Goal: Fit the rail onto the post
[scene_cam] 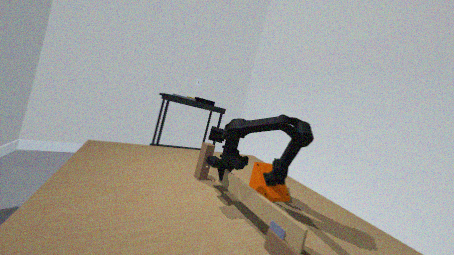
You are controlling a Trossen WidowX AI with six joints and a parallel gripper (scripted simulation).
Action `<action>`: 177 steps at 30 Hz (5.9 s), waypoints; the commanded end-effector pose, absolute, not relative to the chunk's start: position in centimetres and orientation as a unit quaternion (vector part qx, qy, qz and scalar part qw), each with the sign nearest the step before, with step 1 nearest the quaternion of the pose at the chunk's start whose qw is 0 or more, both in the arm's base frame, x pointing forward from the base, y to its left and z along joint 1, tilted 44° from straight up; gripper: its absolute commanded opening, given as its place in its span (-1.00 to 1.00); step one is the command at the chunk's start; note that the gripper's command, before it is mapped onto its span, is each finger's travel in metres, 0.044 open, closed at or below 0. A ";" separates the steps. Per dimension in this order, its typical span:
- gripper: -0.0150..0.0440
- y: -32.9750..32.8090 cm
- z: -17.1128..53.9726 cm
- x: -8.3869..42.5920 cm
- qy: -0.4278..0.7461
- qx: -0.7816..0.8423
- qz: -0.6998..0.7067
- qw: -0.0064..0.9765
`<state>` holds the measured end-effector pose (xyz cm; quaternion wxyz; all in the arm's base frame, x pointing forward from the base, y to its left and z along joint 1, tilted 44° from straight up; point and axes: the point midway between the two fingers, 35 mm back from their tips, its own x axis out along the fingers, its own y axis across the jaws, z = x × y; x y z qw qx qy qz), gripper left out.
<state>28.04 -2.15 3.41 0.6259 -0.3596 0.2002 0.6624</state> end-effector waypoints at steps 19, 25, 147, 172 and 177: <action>-0.49 -2.2 3.3 28.0 0.199 -0.357 0.661 0.629; -0.49 -2.4 3.2 28.0 0.199 -0.357 0.661 0.629; -0.49 -5.0 1.1 29.0 0.199 -0.358 0.661 0.629; -0.49 -5.6 0.5 29.1 0.199 -0.358 0.661 0.629; -0.49 -5.7 0.5 29.2 0.199 -0.359 0.661 0.629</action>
